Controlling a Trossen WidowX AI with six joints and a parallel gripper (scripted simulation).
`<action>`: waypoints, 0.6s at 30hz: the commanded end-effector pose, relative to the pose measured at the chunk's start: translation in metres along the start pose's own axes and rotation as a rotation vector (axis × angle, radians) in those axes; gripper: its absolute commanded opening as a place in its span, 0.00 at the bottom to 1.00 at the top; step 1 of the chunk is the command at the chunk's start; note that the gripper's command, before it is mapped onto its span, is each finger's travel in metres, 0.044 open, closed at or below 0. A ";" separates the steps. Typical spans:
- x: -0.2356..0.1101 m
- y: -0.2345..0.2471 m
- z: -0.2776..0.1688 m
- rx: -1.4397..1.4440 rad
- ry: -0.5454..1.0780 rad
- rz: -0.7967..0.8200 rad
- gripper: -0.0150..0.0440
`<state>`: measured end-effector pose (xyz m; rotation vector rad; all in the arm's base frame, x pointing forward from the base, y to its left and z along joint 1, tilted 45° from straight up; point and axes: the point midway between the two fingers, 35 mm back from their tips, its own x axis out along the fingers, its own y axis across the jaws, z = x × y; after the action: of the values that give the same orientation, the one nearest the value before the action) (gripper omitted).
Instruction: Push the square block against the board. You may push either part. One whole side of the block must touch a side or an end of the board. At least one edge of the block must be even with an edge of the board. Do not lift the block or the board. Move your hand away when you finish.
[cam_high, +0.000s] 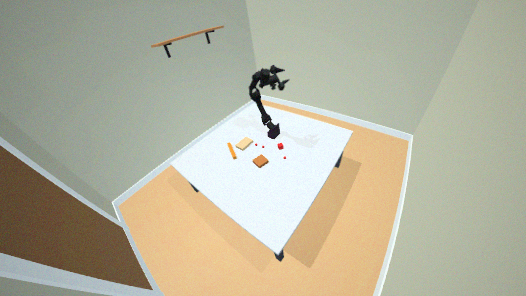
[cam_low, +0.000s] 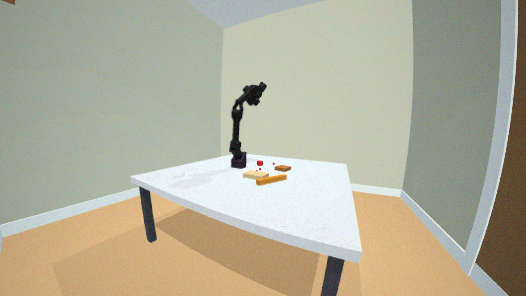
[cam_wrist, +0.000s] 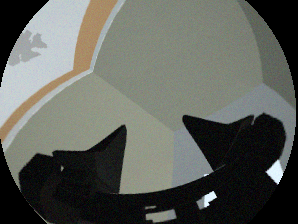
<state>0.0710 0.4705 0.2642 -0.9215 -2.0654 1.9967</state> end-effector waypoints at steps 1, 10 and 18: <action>0.000 0.000 0.000 0.000 0.000 0.000 0.89; -0.017 0.023 -0.005 0.195 0.055 0.078 0.49; -0.040 0.051 -0.009 0.439 0.136 0.155 0.25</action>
<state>0.1133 0.4598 0.2378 -1.0727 -1.5849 2.2164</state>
